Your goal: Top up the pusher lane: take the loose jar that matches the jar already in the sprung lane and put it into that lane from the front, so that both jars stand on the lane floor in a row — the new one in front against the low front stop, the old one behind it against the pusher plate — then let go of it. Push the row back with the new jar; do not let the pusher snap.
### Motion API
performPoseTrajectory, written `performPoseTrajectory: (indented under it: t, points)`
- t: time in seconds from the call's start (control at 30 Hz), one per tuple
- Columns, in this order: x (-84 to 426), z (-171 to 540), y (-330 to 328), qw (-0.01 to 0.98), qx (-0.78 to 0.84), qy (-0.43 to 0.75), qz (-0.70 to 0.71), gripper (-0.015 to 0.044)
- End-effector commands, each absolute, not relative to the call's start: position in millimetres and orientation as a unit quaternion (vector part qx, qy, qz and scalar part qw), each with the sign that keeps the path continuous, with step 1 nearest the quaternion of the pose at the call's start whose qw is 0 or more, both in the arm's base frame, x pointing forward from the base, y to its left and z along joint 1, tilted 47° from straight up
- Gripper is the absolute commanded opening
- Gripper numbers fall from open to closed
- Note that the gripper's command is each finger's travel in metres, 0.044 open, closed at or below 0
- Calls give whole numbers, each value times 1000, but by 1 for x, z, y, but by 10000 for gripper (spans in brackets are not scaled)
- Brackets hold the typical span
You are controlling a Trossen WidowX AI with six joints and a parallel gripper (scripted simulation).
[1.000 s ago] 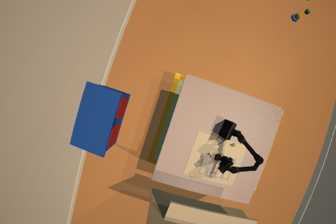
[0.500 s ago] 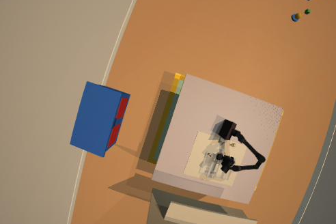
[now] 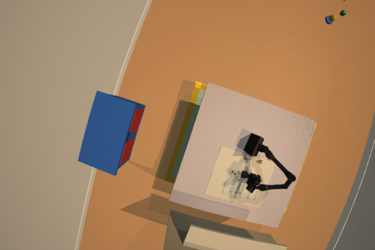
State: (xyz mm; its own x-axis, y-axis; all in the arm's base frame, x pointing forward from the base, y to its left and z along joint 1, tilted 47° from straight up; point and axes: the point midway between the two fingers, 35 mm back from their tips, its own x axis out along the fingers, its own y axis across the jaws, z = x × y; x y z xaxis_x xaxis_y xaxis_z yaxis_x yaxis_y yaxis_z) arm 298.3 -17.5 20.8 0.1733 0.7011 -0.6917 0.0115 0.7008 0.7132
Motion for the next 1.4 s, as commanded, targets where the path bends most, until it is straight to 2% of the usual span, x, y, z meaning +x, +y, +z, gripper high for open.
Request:
performPoseTrajectory:
  t: [0.0, 1.37]
  points:
    - [302, 22, -18, 706, 302, 593, 244, 0]
    - [321, 24, -20, 706, 302, 592, 244, 0]
